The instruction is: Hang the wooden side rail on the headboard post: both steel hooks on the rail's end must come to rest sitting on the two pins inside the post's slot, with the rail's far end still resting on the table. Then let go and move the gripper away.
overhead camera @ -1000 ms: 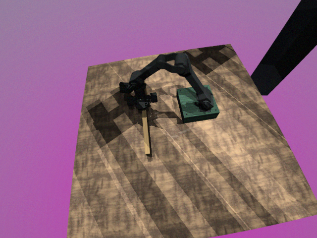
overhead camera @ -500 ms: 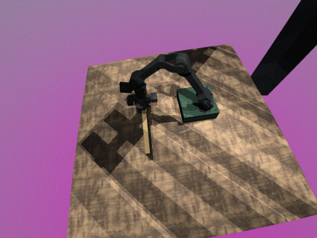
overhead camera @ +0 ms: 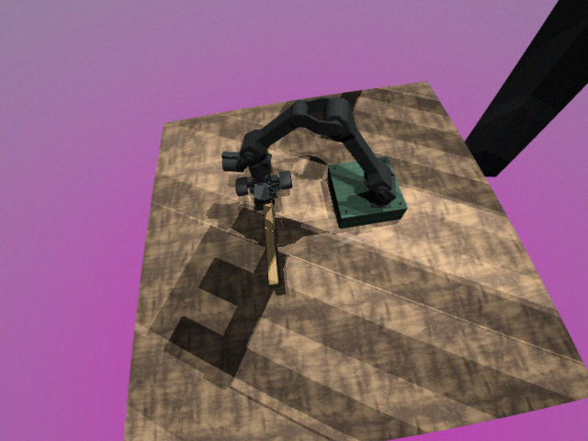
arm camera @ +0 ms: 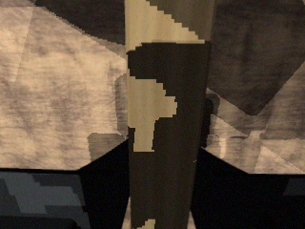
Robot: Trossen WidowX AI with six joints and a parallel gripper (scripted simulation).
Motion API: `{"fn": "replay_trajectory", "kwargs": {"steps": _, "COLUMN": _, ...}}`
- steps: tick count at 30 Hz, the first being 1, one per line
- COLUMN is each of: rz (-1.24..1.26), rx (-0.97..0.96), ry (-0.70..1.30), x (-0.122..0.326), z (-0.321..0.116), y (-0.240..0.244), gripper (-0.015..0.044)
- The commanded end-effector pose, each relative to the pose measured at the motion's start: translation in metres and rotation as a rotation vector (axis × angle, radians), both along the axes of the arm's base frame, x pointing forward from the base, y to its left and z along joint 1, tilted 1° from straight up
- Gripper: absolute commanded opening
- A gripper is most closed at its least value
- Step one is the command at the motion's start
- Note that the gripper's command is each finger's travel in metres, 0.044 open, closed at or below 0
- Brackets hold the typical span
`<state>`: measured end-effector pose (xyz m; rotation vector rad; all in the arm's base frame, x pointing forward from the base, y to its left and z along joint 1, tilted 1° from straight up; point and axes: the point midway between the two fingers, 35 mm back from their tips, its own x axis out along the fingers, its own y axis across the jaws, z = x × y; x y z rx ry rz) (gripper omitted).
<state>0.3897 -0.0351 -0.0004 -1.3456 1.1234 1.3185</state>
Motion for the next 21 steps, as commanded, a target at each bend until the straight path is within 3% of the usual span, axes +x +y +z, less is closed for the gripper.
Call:
{"fn": "replay_trajectory", "kwargs": {"steps": 1, "rz": 0.001, "rx": -0.004, "ry": -0.007, "x": 0.0019, "z": 0.0028, "y": -0.0017, "gripper": 0.0000}}
{"fn": "replay_trajectory", "kwargs": {"steps": 21, "rz": 0.001, "rx": -0.004, "ry": -0.007, "x": 0.0031, "z": 0.0024, "y": -0.0035, "gripper": 0.0000}}
